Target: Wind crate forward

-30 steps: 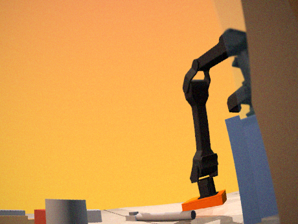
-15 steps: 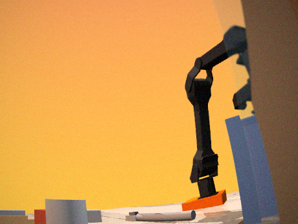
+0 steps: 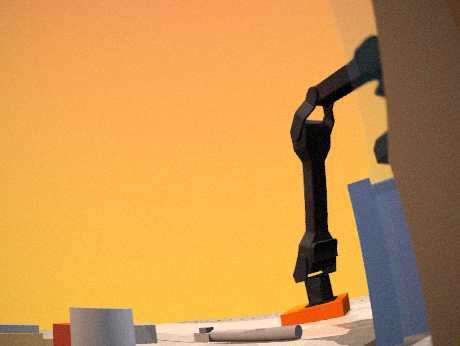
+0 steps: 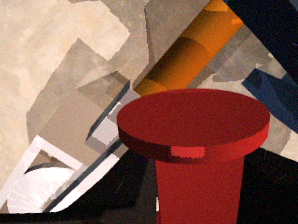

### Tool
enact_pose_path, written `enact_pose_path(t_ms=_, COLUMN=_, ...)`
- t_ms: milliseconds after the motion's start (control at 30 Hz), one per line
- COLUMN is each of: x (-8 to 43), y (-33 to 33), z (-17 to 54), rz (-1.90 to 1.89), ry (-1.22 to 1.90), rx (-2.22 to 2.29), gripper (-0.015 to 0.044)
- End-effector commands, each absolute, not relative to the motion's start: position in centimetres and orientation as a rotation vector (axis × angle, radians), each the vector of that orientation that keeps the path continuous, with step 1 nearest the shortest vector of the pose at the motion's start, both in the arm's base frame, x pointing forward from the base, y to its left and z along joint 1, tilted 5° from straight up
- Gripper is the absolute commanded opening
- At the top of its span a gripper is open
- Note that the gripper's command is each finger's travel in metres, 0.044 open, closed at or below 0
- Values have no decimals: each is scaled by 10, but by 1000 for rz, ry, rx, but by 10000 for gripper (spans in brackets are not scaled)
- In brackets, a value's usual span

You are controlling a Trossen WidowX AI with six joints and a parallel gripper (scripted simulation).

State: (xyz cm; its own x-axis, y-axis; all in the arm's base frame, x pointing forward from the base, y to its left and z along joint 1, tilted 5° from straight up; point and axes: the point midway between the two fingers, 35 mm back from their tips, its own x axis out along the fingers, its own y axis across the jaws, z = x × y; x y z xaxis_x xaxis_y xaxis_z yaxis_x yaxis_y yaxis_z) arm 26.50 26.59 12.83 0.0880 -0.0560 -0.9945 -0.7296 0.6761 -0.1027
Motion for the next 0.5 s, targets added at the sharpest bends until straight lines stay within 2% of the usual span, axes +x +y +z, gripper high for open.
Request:
enact_pose_path(t_ms=0, x=262, y=282, z=126, rz=596, ry=1406, rx=-698, gripper=0)
enact_pose_path(t_ms=467, x=258, y=296, z=126, rz=596, ry=1406, rx=-697, gripper=0)
